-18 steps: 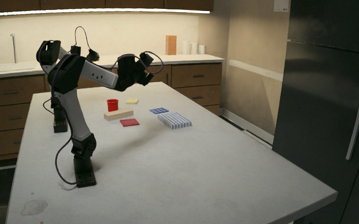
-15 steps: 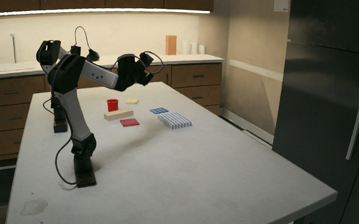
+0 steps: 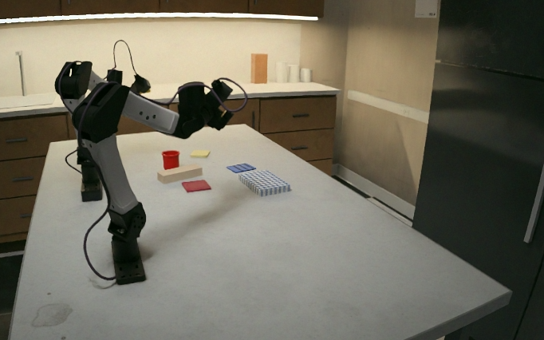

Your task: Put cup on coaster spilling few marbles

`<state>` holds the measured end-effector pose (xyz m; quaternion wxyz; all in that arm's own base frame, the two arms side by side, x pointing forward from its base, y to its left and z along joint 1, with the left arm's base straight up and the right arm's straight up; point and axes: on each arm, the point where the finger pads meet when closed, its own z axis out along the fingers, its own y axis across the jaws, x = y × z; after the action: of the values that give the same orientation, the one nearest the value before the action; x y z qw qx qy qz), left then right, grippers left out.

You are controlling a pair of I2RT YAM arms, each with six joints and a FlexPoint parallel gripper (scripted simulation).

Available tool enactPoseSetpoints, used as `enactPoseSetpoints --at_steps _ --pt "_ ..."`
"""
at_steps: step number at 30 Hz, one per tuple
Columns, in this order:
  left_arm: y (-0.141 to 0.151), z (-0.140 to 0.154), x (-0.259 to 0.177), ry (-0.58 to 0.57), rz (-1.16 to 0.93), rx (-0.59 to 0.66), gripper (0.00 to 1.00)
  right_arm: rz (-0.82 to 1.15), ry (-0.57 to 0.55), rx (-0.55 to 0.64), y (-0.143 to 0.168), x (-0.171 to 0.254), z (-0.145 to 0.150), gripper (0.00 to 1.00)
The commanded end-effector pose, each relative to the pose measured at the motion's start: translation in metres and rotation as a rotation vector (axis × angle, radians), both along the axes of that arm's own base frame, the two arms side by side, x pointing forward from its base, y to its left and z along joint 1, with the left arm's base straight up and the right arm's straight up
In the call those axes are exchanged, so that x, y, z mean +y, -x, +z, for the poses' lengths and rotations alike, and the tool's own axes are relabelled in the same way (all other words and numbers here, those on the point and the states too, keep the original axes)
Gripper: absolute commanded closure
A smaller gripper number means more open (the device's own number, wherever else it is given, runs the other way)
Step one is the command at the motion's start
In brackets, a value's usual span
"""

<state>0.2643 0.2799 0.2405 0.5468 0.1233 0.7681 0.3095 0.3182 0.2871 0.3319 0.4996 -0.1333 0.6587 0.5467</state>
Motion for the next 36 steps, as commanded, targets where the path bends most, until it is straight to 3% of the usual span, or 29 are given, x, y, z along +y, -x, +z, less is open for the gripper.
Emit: enactPoseSetpoints --at_steps 1,7,14,16,26,31,36 --pt "0.001 0.001 0.001 0.010 0.015 0.004 0.00 -0.015 0.006 -0.011 -0.001 -0.002 0.003 0.00" --pt "0.011 -0.035 -0.010 0.195 0.157 0.127 0.00 -0.036 0.137 -0.038 0.011 0.014 -0.005 0.00" --pt "0.007 -0.056 -0.053 0.403 0.306 0.275 0.00 0.063 0.346 -0.133 0.073 0.059 -0.010 0.00" --pt "0.007 -0.056 -0.053 0.403 0.306 0.275 0.00 0.063 0.346 -0.133 0.073 0.059 -0.010 0.00" --pt "-0.002 -0.100 -0.116 0.735 0.492 0.491 0.00 0.207 0.620 -0.315 0.156 0.080 -0.020 0.00" --pt "-0.014 -0.115 -0.143 0.844 0.518 0.577 0.00 0.274 0.671 -0.394 0.189 0.084 -0.015 0.00" --pt "-0.018 -0.118 -0.149 0.860 0.517 0.602 0.00 0.295 0.677 -0.405 0.197 0.088 -0.016 0.00"
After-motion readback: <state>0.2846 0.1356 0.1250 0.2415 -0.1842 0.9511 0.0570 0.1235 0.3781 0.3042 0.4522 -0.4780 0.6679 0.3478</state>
